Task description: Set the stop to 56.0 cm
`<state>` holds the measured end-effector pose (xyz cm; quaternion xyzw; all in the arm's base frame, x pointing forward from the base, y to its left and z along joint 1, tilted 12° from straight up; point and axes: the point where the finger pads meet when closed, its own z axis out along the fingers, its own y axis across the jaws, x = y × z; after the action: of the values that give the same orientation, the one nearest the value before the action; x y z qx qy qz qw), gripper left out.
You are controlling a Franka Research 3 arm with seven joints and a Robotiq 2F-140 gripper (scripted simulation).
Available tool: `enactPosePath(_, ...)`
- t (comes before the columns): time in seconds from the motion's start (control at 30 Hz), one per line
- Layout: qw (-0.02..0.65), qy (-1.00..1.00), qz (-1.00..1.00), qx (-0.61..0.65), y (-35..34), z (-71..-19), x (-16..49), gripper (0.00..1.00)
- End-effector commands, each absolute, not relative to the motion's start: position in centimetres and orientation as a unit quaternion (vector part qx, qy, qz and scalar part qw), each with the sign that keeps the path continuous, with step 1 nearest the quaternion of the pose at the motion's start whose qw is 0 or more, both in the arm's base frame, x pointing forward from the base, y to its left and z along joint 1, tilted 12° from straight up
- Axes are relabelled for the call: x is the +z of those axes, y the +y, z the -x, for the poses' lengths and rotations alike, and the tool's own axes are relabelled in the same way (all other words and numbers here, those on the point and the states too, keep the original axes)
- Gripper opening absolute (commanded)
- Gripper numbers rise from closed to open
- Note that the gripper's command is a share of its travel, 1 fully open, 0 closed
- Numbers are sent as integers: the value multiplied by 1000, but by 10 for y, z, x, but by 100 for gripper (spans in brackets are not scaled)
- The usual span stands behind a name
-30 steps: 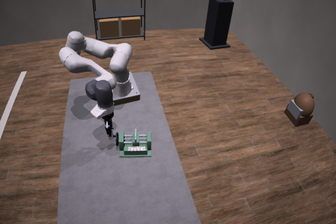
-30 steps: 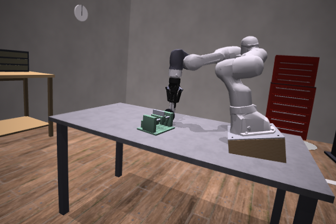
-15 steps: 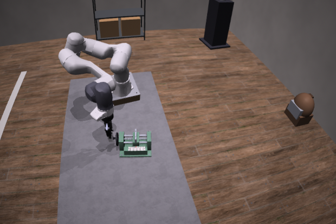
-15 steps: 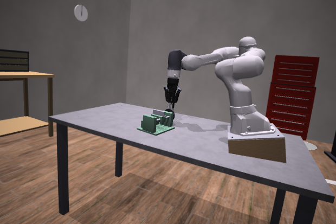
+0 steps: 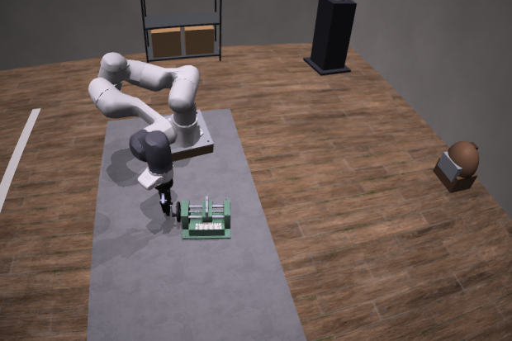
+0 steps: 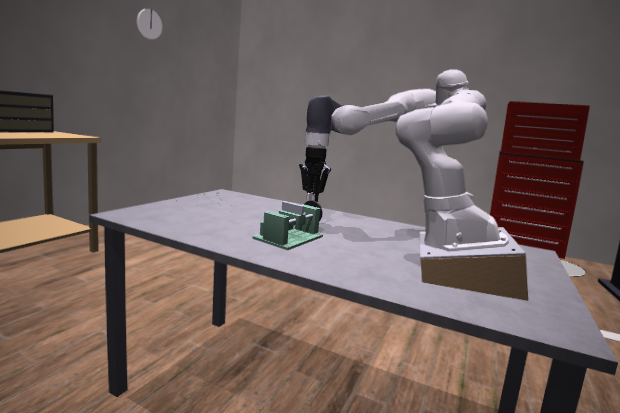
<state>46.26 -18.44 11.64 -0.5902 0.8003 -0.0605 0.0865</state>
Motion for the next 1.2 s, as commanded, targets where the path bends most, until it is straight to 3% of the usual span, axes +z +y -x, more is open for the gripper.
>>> enactPosePath(0.0, 87, 801, 589, -61, -184, -466, 110, 4)
enactPosePath(1.17, 87, 801, 589, -61, -173, -438, 69, 4)
